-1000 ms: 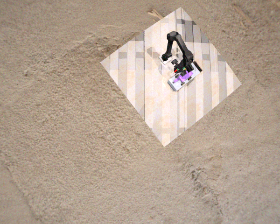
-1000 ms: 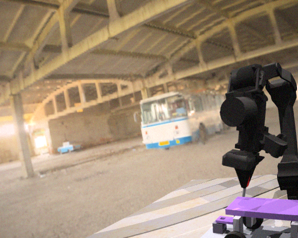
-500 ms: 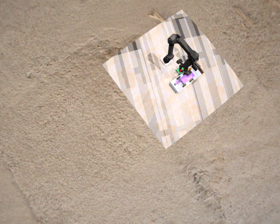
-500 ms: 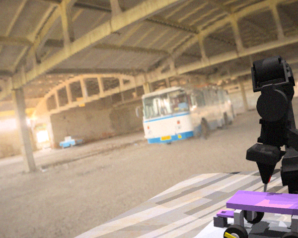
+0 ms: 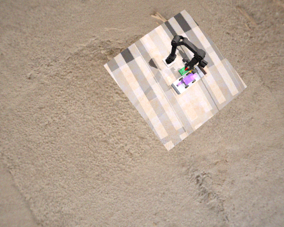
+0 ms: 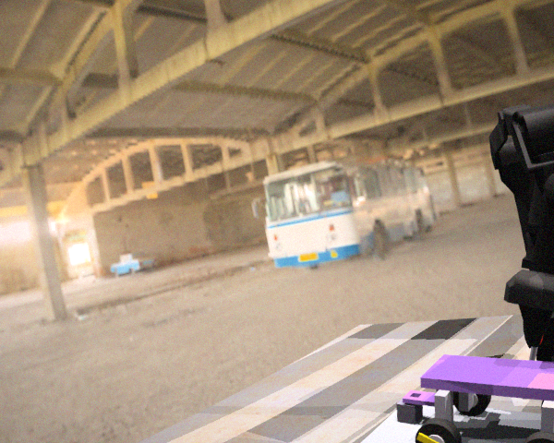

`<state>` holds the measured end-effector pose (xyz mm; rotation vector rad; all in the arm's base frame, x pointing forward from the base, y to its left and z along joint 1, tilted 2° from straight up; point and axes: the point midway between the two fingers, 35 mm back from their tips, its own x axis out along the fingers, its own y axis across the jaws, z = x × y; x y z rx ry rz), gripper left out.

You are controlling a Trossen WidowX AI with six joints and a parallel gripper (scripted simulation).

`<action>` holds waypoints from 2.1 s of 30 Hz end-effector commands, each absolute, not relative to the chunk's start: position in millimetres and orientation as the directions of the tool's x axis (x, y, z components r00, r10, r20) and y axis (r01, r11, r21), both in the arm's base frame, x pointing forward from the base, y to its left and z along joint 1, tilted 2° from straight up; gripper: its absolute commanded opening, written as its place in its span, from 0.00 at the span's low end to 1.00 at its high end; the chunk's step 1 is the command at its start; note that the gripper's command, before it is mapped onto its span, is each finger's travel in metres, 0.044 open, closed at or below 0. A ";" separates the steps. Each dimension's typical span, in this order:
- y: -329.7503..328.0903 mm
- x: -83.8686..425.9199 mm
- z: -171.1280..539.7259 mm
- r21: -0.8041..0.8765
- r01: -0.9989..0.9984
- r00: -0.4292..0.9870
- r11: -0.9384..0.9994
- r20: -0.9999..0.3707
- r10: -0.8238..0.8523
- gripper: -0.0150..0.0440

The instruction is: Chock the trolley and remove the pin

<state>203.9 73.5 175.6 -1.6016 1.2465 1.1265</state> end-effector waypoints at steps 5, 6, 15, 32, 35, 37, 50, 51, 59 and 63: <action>101.0 197.0 169.6 -0.061 -0.979 0.113 -0.197 -0.956 -0.269 0.25; 104.9 195.9 168.7 -0.061 -0.979 0.113 -0.197 -0.957 -0.269 0.25; 136.1 187.2 162.0 -0.060 -0.979 0.112 -0.197 -0.957 -0.266 0.25; 133.7 186.7 162.0 0.007 -0.848 0.114 -0.530 -0.974 -0.195 0.25; 133.1 186.7 162.0 0.019 -0.797 0.111 -0.603 -0.978 -0.178 0.25; 132.6 186.8 162.0 0.026 -0.760 0.109 -0.649 -0.980 -0.167 0.25; 130.1 187.4 162.1 0.047 -0.457 0.088 -0.888 -0.991 -0.097 0.25; 129.9 187.4 162.1 0.046 -0.430 0.087 -0.902 -0.992 -0.092 0.25; 128.5 188.0 162.5 0.032 -0.202 0.076 -0.979 -0.996 -0.048 0.25; 127.9 188.4 162.8 0.020 -0.082 0.072 -0.996 -0.997 -0.026 0.25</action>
